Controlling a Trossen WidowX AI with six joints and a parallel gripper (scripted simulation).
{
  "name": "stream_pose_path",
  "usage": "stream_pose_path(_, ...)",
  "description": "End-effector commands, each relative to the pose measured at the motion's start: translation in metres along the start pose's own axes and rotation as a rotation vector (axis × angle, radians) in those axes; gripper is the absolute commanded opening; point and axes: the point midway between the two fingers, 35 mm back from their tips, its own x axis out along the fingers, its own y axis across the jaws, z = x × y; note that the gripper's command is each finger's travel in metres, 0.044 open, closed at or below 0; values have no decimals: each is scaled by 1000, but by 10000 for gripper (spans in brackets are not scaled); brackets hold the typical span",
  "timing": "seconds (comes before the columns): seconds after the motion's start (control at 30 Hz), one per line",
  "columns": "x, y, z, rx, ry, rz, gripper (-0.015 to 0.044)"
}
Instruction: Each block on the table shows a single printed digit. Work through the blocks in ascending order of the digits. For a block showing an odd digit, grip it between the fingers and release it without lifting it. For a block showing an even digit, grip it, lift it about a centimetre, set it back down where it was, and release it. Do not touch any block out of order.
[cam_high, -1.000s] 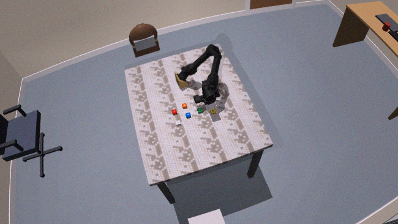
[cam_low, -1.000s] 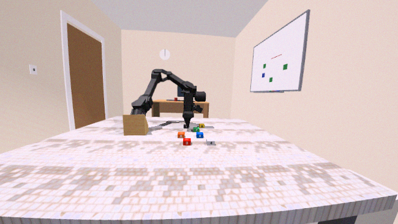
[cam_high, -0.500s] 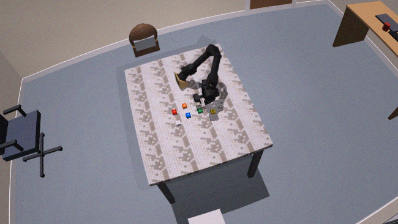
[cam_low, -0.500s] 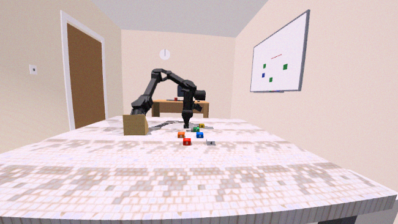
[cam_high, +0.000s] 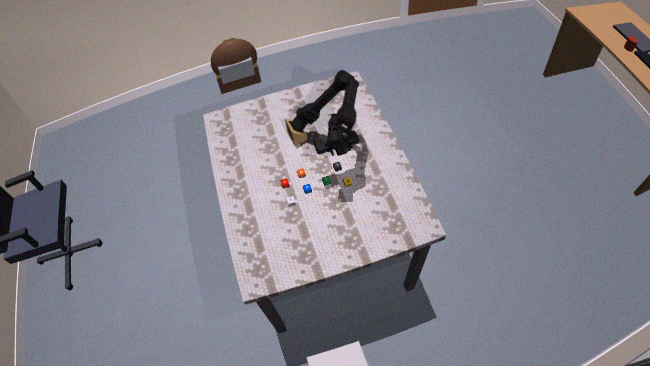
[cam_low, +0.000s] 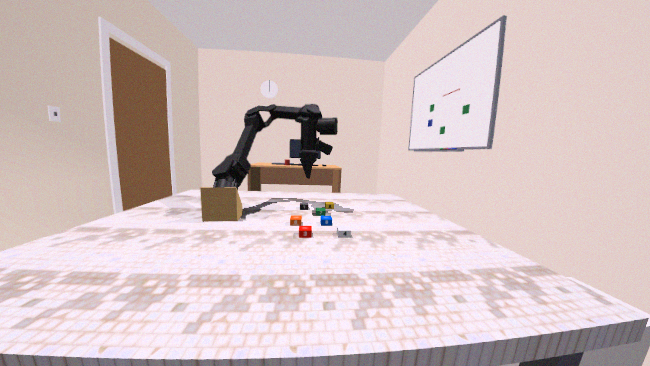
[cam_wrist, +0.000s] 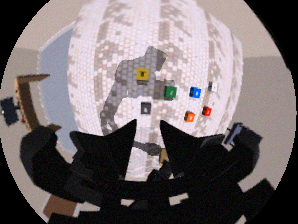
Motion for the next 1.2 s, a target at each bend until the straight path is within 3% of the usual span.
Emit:
stream_pose_path(0.0,-7,1,-2,-4,14,0,120)
stream_pose_path(0.27,-9,-10,2,-3,11,-6,120)
stream_pose_path(0.5,-19,-138,20,2,5,-36,120)
stream_pose_path(0.73,-11,-257,-9,-5,10,-19,120)
stream_pose_path(1.0,-11,-260,-10,-6,11,-18,120)
stream_pose_path(1.07,0,-261,-9,-6,10,-18,172)
stream_pose_path(1.17,47,-262,-9,-7,9,-17,251)
